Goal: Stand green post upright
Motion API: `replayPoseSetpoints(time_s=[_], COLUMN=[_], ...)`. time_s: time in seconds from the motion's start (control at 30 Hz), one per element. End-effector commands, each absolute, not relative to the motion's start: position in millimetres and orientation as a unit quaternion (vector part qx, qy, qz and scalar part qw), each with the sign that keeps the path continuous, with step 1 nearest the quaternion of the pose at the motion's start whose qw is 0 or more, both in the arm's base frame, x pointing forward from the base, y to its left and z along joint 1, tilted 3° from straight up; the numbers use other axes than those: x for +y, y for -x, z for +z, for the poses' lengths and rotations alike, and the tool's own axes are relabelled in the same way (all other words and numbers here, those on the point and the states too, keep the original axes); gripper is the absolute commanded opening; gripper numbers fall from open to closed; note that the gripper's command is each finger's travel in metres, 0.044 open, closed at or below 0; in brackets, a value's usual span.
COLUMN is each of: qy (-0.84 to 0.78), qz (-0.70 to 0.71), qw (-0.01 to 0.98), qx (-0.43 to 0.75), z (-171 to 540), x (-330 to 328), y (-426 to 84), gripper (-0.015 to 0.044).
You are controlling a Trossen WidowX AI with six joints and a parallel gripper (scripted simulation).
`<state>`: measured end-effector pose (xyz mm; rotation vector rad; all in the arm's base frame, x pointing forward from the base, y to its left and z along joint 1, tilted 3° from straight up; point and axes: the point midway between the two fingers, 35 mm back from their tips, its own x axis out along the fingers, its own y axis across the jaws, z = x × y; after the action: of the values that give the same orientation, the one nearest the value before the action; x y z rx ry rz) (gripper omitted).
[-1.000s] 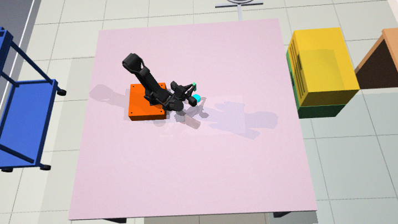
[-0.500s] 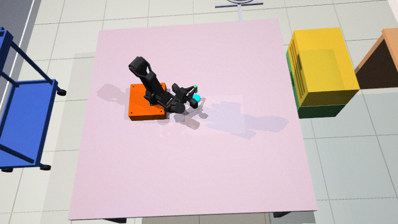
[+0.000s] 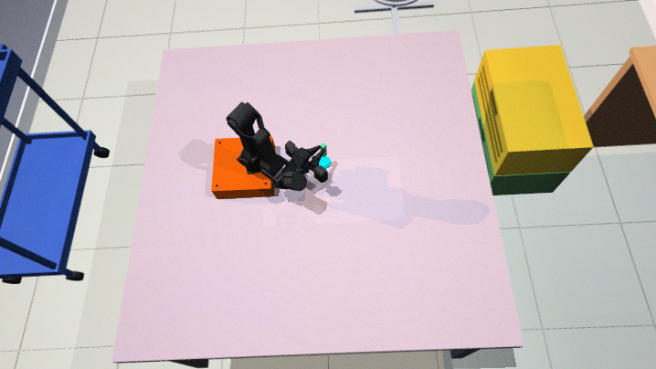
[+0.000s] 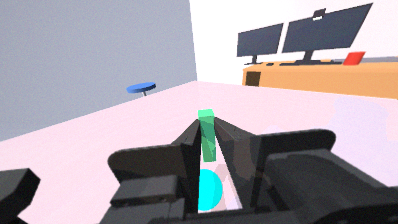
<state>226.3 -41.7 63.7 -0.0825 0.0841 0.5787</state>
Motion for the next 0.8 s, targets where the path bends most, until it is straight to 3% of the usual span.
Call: replayPoseSetpoints(time_s=[0.0,0.77], qy=[0.04,0.04], qz=[0.287,0.287], qw=[0.956,0.956], qx=[0.04,0.04], z=[57,25], x=[-41,-38], y=[-226,-222], gripper=[0.0022,0.0022])
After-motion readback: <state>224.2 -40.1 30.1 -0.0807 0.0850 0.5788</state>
